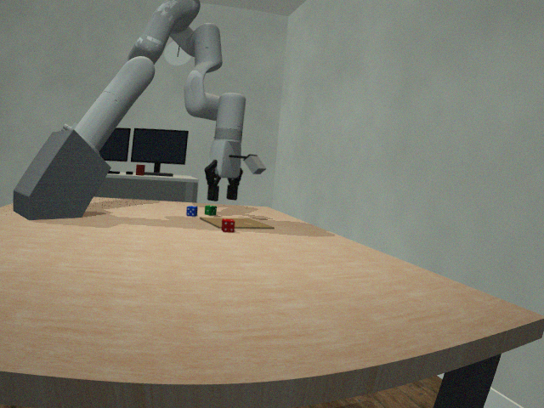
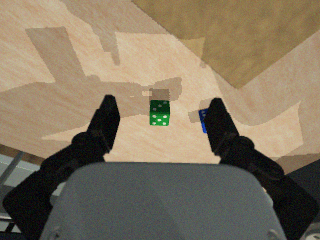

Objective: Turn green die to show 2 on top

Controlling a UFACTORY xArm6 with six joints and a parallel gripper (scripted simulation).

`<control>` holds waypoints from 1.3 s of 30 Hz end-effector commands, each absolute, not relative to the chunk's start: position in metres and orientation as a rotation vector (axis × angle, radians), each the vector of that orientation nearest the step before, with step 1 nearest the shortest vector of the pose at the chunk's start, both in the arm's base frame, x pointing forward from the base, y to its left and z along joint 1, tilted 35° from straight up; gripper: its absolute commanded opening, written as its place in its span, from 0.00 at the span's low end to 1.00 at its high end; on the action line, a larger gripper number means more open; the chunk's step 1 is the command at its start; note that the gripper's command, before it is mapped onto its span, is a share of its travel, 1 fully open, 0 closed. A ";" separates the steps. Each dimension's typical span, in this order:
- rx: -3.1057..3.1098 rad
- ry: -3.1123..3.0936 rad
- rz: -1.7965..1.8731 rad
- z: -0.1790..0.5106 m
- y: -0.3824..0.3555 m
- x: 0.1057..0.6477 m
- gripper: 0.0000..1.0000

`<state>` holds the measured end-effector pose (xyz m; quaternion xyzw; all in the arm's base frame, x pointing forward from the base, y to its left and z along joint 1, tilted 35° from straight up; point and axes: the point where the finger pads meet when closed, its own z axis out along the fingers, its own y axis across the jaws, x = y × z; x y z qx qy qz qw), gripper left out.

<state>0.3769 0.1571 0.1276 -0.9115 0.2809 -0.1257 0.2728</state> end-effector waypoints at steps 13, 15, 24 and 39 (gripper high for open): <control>-2.451 0.755 -0.341 0.149 0.146 0.368 1.00; -2.451 0.755 -0.341 0.159 0.141 0.363 1.00; -2.451 0.755 -0.341 0.209 0.115 0.340 1.00; -2.451 0.757 -0.340 0.213 0.115 0.335 1.00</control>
